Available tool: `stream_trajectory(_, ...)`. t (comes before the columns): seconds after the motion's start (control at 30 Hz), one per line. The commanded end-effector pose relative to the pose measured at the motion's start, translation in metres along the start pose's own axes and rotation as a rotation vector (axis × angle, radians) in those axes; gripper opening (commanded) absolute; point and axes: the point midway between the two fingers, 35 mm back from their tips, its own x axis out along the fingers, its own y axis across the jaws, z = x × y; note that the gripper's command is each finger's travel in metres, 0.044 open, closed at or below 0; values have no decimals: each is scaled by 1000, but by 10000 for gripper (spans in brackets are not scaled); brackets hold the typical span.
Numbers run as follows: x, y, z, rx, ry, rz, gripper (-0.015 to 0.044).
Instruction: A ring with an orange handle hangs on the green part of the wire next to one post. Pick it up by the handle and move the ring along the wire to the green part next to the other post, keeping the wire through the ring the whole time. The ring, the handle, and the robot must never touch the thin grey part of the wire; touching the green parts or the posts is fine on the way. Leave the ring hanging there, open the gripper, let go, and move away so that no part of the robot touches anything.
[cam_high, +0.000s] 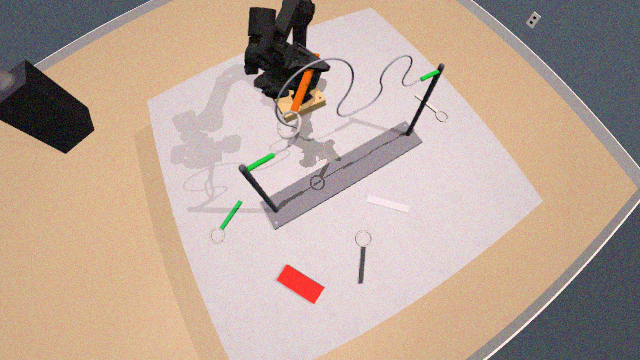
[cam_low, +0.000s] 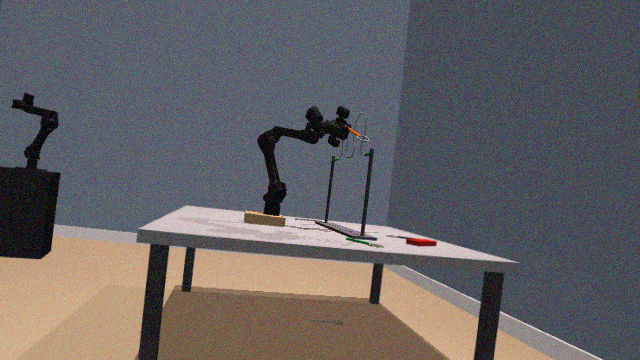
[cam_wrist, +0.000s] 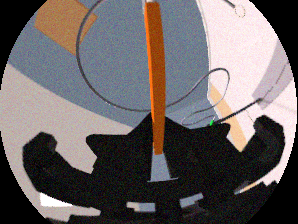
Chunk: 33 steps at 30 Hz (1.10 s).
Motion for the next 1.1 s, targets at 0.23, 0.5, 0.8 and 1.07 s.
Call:
stream_trajectory(0.23,0,2,2,-67,-4,-46,-150)
stream_trajectory(0.5,0,0,2,-148,-7,-97,-150)
stream_trajectory(0.8,-1,-3,3,-245,-11,-158,-150)
stream_trajectory(1.07,-1,-6,3,-324,-15,-208,-150)
